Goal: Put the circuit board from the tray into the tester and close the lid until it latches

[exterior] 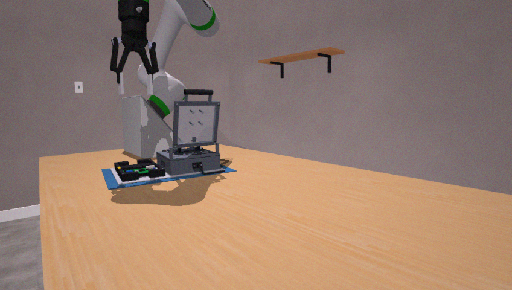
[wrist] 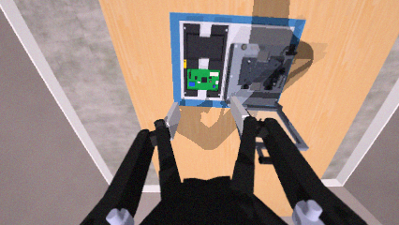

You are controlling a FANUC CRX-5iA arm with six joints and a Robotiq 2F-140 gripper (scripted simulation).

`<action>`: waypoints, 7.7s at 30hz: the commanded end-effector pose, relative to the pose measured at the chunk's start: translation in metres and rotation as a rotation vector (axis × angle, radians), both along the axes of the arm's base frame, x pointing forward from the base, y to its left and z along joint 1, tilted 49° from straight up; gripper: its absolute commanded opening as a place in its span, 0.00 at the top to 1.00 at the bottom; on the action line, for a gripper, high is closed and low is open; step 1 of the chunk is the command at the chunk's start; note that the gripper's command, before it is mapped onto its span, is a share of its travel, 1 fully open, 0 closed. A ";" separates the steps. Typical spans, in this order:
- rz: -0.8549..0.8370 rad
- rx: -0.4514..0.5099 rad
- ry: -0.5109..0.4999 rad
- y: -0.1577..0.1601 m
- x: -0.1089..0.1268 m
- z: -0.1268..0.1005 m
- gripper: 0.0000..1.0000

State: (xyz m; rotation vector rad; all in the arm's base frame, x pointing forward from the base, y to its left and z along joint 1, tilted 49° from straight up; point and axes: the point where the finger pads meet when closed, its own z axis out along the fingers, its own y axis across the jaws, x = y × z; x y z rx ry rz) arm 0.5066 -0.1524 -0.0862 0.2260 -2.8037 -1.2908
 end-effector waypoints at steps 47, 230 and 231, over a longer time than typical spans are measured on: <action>-0.001 -0.001 -0.002 0.156 -0.047 -0.125 0.42; 0.917 0.143 -1.060 0.152 -0.014 -0.135 0.42; 0.917 0.143 -1.060 0.152 -0.014 -0.135 0.42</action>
